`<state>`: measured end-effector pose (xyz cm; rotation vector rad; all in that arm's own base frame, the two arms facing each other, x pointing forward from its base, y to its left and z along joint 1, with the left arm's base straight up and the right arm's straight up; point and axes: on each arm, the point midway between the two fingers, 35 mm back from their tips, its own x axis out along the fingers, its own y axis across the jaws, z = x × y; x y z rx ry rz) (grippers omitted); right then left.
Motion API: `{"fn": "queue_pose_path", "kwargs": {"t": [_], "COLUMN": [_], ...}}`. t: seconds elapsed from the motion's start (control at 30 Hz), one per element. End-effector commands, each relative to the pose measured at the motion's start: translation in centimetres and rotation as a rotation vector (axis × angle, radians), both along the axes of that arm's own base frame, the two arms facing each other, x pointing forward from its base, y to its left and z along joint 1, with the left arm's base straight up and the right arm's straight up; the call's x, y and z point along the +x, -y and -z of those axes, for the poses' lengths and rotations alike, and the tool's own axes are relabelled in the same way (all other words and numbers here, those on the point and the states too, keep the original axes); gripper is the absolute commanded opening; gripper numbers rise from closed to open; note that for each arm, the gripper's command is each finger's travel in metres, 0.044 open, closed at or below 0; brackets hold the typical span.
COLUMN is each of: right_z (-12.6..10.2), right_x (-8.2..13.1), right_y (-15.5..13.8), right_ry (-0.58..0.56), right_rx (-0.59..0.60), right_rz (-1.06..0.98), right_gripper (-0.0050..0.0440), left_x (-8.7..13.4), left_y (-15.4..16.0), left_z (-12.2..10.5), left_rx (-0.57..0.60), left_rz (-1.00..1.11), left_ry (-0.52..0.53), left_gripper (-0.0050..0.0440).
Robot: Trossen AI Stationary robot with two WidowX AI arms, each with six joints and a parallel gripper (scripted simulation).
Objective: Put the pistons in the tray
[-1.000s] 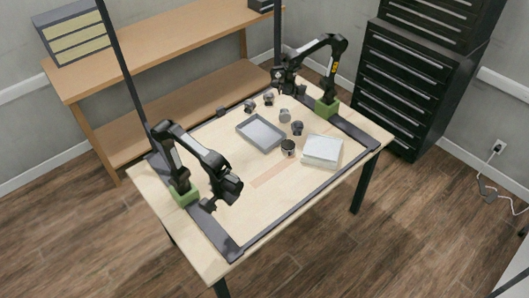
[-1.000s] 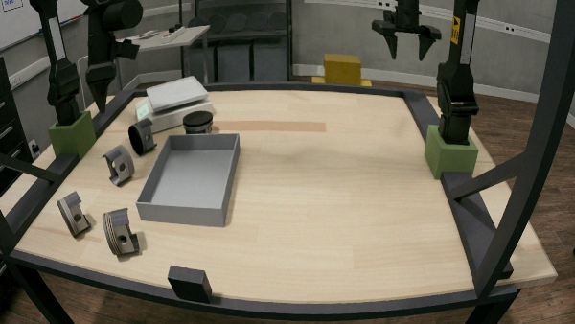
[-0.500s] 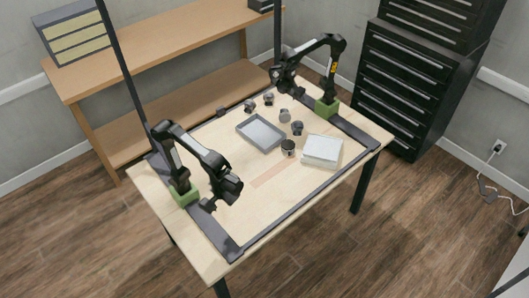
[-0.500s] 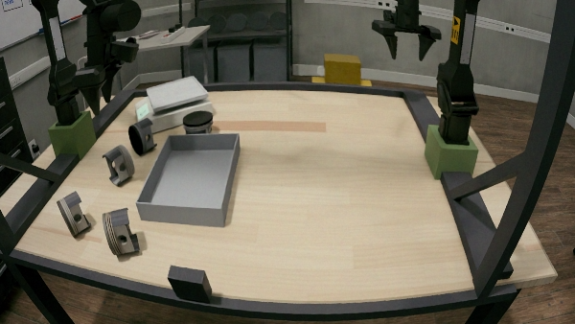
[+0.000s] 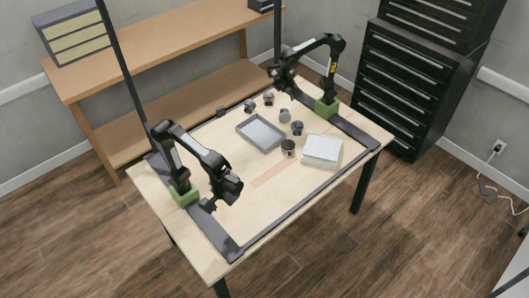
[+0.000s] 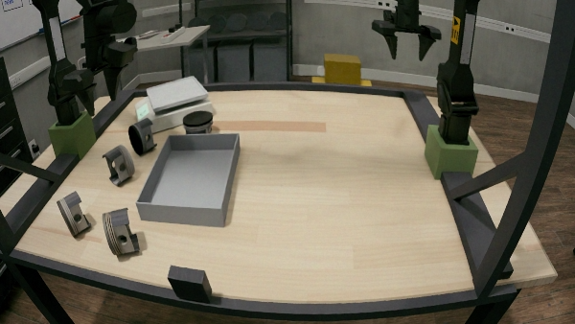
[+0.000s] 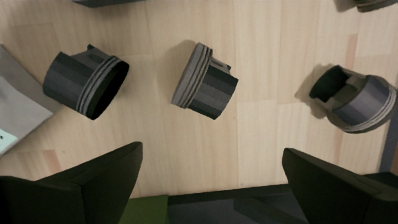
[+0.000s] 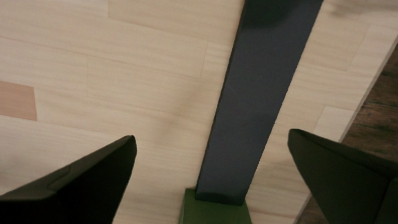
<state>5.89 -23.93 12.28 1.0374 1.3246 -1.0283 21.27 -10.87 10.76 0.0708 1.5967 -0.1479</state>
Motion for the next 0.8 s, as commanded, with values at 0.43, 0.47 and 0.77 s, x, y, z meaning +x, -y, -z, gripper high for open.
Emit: {"fn": "queue_pose_path", "kwargs": {"t": [0.43,0.47,0.77], "right_z": [-0.84,-0.84,-0.84], "right_x": [0.24,0.24,0.24], "right_y": [0.51,0.51,0.51], "right_ry": [0.011,0.011,0.011], "right_rx": [-0.031,-0.031,-0.031], "right_rz": [-0.006,-0.006,-0.006], "right_gripper": [0.0400,0.0400,0.0400], "left_x": [0.43,0.43,0.11], "left_y": [0.31,0.31,0.13], "left_z": [-0.75,-0.75,-0.32], "left_rx": [0.039,0.039,0.035], "left_rz": [0.365,0.365,0.346], "left_ry": [0.069,0.069,0.054], "left_gripper": [0.0378,0.0378,0.0378]}}
